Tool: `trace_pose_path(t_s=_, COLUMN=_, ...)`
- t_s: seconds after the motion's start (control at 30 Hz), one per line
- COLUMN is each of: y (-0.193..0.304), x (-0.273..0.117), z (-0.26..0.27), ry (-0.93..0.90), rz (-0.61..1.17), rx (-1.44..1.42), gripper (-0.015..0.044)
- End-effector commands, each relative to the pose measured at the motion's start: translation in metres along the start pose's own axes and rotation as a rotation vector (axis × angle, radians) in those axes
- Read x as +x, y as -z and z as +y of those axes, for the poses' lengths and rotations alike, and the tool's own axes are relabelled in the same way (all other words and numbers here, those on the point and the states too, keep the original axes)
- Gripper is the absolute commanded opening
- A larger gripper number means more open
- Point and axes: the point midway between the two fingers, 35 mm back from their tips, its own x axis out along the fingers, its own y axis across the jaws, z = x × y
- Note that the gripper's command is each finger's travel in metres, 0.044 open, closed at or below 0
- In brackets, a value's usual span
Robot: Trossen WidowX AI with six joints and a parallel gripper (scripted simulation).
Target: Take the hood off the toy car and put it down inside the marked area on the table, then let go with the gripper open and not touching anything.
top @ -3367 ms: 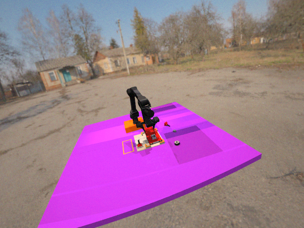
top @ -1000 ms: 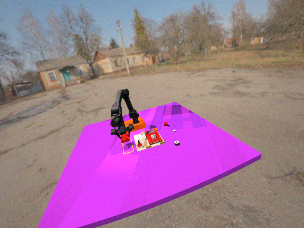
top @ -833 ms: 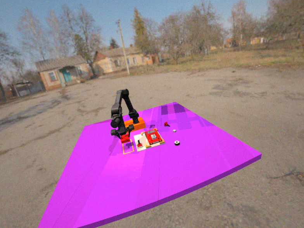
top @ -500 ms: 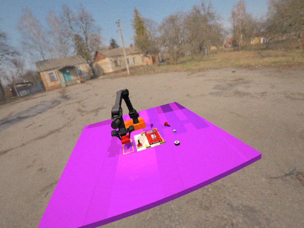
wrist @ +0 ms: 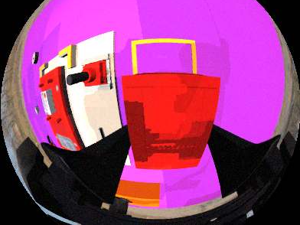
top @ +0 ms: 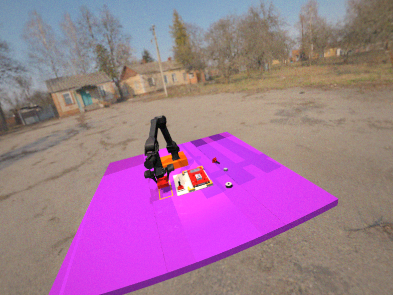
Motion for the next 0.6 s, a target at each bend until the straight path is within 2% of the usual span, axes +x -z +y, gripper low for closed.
trace_pose_path(t_s=0.0, y=0.000, x=0.004, z=0.000, ry=0.002, rz=0.001, rx=-0.004, gripper=0.0000)
trace_pose_path(t_s=0.57, y=0.002, x=0.019, z=0.000, ry=0.002, rz=0.001, rx=-0.004, gripper=0.0000)
